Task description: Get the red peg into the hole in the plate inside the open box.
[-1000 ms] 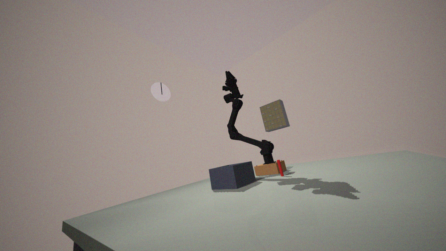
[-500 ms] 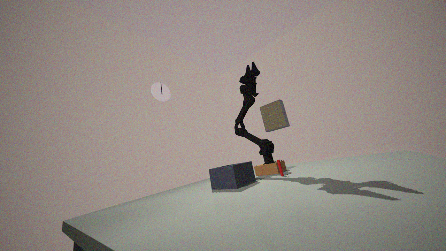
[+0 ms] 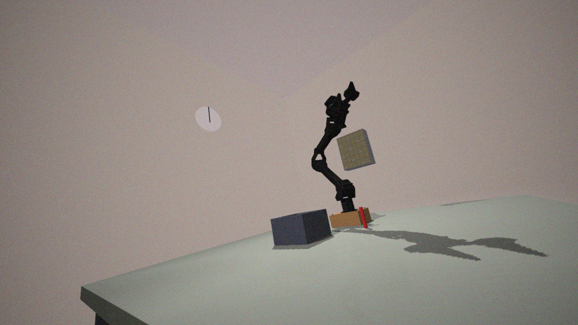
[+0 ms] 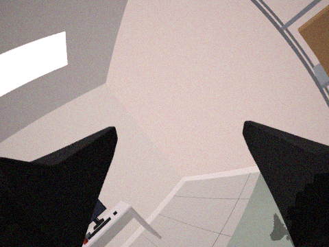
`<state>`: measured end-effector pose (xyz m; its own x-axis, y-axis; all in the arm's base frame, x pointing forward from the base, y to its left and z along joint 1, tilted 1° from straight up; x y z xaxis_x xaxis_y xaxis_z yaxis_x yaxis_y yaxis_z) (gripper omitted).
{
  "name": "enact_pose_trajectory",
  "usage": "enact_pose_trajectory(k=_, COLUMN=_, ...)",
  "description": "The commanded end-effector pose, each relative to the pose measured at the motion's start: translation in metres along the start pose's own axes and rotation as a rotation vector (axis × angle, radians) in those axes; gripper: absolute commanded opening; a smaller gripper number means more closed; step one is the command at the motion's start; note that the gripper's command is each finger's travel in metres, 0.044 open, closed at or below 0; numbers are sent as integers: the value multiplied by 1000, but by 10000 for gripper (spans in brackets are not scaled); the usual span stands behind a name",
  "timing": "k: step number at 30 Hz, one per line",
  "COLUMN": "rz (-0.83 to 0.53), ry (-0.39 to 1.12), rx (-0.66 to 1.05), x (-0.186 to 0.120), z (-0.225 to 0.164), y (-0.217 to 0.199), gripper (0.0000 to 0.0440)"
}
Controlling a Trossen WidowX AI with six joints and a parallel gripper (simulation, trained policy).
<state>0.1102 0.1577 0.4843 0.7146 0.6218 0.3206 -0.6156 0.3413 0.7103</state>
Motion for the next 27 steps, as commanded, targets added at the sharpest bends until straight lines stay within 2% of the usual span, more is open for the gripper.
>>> enact_pose_trajectory(k=1, rz=-121, ry=83, rx=-37, x=14, z=-28, y=-31, gripper=437)
enact_pose_trajectory(k=13, rz=-486, ry=301, rx=-66, x=24, z=-85, y=-124, gripper=440)
enact_pose_trajectory(k=27, rz=-929, ry=509, rx=19, x=-5, z=-129, y=-213, gripper=440)
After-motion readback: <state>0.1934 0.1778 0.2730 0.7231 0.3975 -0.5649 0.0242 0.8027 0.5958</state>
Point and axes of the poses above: the point midway between the two fingers, 35 mm back from their tips, its own x axis out along the fingers, its own y axis across the jaws, z = x × y, the point moved 6 cm from there along -x, back along the fingers, and after that the axes turned 10 degrees about x, right-handed, at the moved point
